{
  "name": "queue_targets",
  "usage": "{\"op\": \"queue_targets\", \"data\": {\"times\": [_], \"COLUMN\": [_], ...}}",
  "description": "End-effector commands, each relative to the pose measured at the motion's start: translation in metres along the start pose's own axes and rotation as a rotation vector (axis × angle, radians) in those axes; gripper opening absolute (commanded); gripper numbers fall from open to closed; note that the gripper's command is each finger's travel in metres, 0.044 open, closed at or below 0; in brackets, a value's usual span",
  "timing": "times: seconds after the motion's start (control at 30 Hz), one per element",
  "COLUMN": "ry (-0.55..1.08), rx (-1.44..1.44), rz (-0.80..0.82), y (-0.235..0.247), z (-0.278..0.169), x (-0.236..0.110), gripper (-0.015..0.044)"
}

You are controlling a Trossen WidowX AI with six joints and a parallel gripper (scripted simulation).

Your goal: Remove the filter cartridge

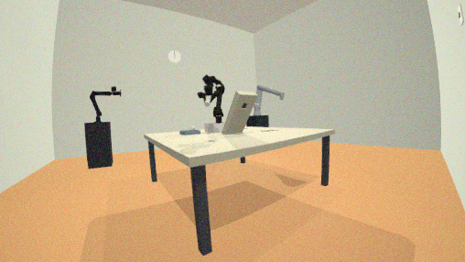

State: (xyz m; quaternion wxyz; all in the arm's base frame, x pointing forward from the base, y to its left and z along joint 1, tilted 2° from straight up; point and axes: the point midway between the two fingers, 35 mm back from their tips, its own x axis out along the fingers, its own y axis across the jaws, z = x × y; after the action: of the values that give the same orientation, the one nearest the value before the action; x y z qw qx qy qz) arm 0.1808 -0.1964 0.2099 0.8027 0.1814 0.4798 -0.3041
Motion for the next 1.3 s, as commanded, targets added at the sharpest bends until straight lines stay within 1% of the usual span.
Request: {"op": "queue_targets", "data": {"times": [0.0, 0.3, 0.47, 0.83, 1.27], "ry": [-0.010, -0.020, -0.021, -0.023, -0.023], "rx": [0.091, 0.314, 0.333, 0.490, 0.686], "rz": [-0.055, -0.185, -0.196, -0.289, -0.408], "y": [-0.020, -0.068, -0.072, -0.120, -0.171], "z": [-0.002, -0.014, -0.016, -0.048, -0.107], "x": [0.000, -0.001, -0.001, 0.028, 0.056], "gripper": [0.0000, 0.0000, 0.0000, 0.0000, 0.0000]}}
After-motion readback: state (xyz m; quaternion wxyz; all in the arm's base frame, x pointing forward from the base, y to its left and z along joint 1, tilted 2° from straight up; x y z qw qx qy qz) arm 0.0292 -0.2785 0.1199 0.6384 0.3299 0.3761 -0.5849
